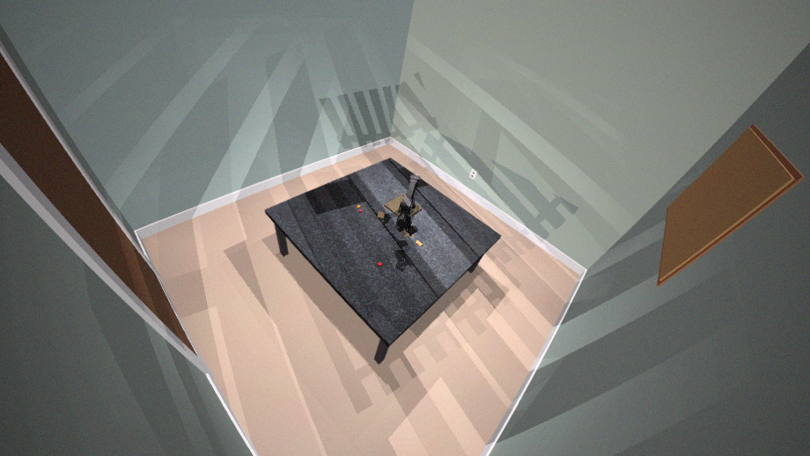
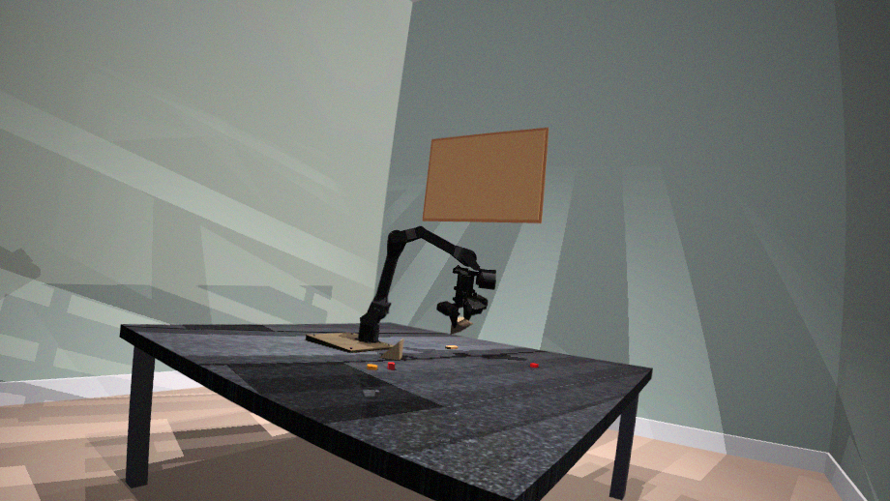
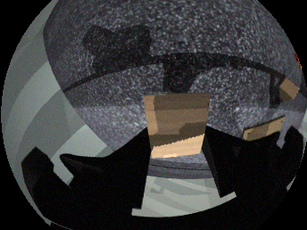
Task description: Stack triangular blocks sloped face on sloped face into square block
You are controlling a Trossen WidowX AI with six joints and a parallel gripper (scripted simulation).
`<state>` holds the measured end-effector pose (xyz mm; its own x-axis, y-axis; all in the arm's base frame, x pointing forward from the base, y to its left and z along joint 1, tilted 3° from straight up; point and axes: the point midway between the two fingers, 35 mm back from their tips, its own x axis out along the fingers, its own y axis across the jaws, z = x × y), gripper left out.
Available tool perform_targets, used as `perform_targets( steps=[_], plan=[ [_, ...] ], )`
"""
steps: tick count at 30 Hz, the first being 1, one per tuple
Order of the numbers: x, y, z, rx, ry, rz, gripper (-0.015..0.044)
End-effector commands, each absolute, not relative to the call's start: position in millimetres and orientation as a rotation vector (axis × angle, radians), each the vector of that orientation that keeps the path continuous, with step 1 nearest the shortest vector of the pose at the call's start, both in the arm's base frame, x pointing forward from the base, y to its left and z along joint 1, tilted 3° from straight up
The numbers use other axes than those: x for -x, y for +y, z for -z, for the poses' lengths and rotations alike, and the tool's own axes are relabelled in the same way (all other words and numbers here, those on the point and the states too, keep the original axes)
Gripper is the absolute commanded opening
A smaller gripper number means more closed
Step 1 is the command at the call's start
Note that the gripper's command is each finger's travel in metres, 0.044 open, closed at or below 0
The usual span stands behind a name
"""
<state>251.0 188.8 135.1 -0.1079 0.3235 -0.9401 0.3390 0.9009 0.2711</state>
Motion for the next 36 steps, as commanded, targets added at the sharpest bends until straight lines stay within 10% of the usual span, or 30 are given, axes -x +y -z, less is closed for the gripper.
perform_targets(
  steps=[1,36],
  plan=[
    [-251,190,-136,-0.375,1.672,-0.047,0.0000],
    [-263,168,-156,0.360,1.461,-0.358,0.0000]
  ],
)
